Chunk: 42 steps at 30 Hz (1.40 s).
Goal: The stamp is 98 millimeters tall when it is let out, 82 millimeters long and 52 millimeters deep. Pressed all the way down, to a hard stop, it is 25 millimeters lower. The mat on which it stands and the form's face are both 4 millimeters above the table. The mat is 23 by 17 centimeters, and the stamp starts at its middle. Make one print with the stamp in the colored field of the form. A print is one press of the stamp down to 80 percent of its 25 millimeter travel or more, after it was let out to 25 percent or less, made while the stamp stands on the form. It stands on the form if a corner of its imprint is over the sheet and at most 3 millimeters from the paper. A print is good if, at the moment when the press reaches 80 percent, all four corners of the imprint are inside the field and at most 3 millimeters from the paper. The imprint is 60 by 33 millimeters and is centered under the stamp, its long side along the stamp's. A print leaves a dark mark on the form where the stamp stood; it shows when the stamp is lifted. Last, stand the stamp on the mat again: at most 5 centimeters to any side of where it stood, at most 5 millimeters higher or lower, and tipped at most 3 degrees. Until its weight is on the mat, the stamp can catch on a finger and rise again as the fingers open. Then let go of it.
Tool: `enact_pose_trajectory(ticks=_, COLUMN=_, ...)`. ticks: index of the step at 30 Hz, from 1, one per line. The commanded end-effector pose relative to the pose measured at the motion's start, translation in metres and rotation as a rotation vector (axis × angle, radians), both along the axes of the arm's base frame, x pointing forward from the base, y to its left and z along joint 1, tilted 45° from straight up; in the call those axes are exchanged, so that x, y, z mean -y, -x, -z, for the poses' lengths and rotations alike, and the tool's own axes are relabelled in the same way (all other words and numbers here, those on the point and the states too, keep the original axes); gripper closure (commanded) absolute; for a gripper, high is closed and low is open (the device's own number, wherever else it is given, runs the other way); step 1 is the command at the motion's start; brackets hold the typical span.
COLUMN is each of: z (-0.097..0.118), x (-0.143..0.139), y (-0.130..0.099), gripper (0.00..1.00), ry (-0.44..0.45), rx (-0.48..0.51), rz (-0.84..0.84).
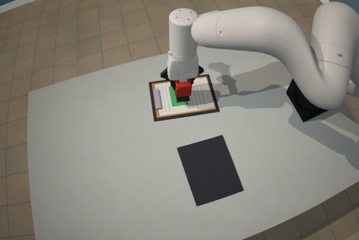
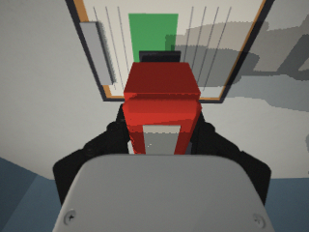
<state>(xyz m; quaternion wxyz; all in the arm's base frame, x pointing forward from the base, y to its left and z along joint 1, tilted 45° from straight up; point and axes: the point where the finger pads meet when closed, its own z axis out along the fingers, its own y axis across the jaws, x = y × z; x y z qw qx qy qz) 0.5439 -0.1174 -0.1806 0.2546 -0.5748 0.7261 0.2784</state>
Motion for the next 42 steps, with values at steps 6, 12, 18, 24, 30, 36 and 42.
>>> enact_pose_trajectory(ticks=6, z=0.051, x=0.047, y=-0.009, gripper=0.65, ry=-0.011, rx=-0.009, rz=-0.01)
enact_pose_trajectory(ticks=12, z=0.064, x=0.059, y=-0.01, gripper=0.65, ry=-0.011, rx=-0.009, rz=-0.01)
enact_pose_trajectory(ticks=18, z=0.066, x=0.061, y=-0.01, gripper=0.65, ry=-0.011, rx=-0.009, rz=-0.01)
enact_pose_trajectory(ticks=24, z=0.064, x=0.059, y=-0.01, gripper=0.65, ry=-0.011, rx=-0.009, rz=-0.01)
enact_pose_trajectory(ticks=30, z=0.051, x=0.047, y=-0.009, gripper=0.65, ry=-0.011, rx=-0.009, rz=-0.01)
enact_pose_trajectory(ticks=36, z=0.022, x=0.021, y=-0.007, gripper=0.65, ry=-0.011, rx=-0.009, rz=-0.01)
enact_pose_trajectory(ticks=42, z=0.018, x=0.016, y=-0.006, gripper=0.65, ry=-0.011, rx=-0.009, rz=-0.01)
